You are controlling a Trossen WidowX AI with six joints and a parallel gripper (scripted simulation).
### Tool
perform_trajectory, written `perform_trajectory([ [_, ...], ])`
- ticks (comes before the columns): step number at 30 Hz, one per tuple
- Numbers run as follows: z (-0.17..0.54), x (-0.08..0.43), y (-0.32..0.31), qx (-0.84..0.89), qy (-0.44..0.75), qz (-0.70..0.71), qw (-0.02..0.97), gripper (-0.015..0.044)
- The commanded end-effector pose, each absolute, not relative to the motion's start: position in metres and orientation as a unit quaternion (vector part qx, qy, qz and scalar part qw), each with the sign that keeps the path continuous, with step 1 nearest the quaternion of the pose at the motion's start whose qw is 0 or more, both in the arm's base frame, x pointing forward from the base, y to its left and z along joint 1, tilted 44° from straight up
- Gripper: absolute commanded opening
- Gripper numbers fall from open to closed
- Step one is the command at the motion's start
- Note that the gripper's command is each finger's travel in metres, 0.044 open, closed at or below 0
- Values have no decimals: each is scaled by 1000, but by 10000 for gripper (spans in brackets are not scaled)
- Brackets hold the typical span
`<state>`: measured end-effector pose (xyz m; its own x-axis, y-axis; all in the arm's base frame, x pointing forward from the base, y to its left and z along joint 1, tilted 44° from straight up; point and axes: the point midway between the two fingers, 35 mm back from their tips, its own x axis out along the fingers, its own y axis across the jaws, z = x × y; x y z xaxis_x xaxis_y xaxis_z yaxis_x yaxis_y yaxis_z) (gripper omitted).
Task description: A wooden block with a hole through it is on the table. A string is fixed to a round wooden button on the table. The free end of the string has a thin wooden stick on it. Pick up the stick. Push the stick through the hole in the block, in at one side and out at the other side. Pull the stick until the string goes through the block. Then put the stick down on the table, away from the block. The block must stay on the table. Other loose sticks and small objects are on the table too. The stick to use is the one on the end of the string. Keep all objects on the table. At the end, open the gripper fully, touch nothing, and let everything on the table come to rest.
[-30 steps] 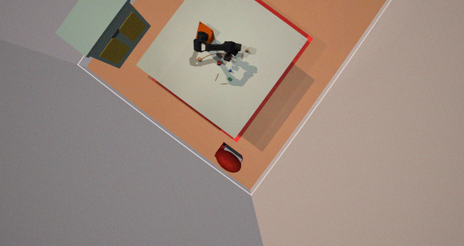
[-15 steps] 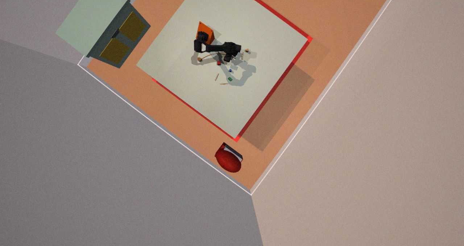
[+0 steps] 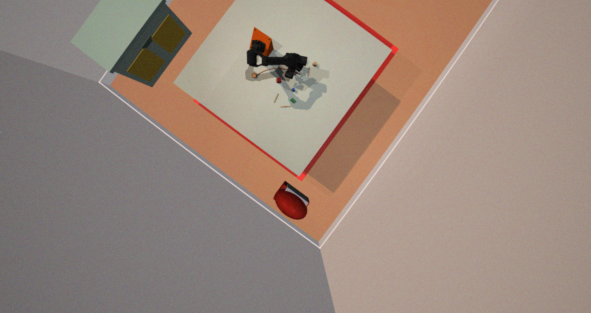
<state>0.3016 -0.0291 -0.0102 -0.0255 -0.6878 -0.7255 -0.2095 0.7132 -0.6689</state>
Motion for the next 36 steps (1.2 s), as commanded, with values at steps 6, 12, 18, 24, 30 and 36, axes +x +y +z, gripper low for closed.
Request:
perform_trajectory([
  [6, -3, 303, -21, -322, 689, -194, 620, 0],
  [12, 3, 304, -15, -322, 689, -193, 620, 0],
  [18, 8, 304, -10, -321, 689, -193, 620, 0],
  [24, 14, 304, -5, -321, 689, -193, 620, 0],
  [30, 19, 304, 0, -321, 689, -193, 620, 0],
  [36, 25, 303, 6, -322, 690, -193, 620, 0],
])
